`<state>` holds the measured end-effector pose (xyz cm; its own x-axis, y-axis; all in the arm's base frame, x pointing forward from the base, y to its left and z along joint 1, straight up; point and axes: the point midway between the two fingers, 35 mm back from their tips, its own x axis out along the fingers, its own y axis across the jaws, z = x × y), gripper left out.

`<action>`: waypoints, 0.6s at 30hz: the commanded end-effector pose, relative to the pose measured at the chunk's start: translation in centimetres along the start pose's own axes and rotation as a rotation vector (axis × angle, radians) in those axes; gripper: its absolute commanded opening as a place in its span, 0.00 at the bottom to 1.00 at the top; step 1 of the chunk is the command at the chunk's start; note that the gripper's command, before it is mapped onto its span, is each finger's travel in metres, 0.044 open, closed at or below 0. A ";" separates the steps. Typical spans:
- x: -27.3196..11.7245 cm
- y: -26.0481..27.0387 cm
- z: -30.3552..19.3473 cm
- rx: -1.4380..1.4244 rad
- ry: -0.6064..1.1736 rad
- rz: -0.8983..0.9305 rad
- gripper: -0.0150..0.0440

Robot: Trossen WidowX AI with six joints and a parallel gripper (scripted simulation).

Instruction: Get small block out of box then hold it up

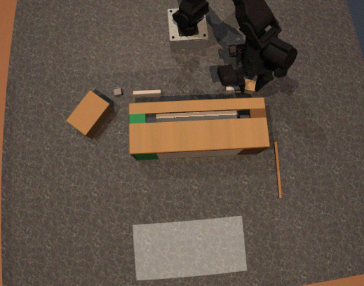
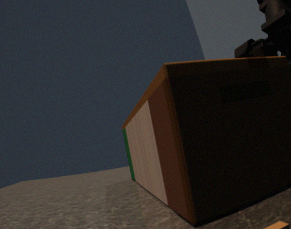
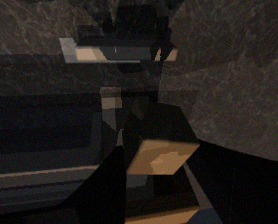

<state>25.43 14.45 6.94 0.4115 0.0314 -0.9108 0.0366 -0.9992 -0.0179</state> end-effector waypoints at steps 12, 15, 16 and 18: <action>-6.2 2.0 -1.1 -0.293 0.063 -0.145 0.25; -7.4 2.4 -1.1 -0.357 0.084 -0.169 0.25; -7.7 2.5 -1.0 -0.374 0.091 -0.176 0.25; -8.0 2.6 -1.0 -0.388 0.096 -0.181 0.25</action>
<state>23.44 11.75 13.82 0.4407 0.2033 -0.8743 0.4139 -0.9103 -0.0031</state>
